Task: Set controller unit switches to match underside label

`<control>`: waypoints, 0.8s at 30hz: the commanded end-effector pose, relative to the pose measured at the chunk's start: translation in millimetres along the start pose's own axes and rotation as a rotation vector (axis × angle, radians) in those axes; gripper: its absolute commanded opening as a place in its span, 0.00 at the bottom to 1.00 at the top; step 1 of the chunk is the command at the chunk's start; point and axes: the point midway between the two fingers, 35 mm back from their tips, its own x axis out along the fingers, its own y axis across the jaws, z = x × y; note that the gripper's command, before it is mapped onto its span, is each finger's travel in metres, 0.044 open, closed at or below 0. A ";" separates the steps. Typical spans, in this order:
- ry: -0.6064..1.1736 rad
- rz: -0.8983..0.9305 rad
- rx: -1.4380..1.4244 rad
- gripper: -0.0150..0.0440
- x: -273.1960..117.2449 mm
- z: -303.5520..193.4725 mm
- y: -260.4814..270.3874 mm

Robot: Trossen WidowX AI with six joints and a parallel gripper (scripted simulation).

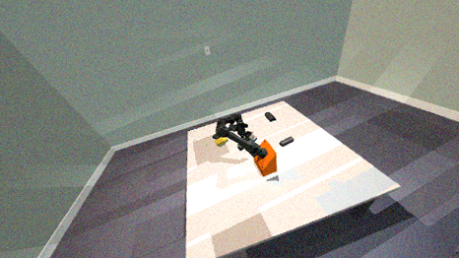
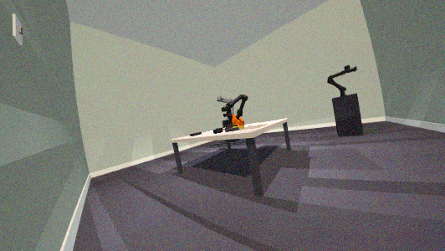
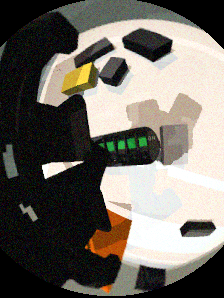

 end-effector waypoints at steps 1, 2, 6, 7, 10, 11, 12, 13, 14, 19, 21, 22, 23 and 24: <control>0.004 -0.001 0.009 0.25 0.8 -0.9 -1.2; 0.004 -0.001 0.009 0.25 0.8 -0.9 -1.2; 0.004 -0.001 0.009 0.25 0.8 -0.9 -1.2; 0.004 -0.001 0.009 0.25 0.8 -0.9 -1.2; 0.004 -0.001 0.009 0.25 0.8 -0.9 -1.2; 0.004 -0.001 0.009 0.25 0.8 -0.9 -1.2; 0.004 -0.001 0.009 0.25 0.8 -0.9 -1.2; 0.004 -0.001 0.009 0.25 0.8 -0.9 -1.2; 0.002 -0.001 0.005 0.25 0.5 -0.5 -0.7; 0.005 -0.003 0.002 0.25 11.5 -0.5 15.6; 0.005 0.000 0.005 0.25 24.8 -0.9 36.6; 0.006 0.001 0.006 0.25 28.3 -1.3 42.0; 0.006 0.002 0.007 0.25 29.5 -1.4 43.8; 0.006 0.002 0.007 0.25 29.5 -1.4 43.8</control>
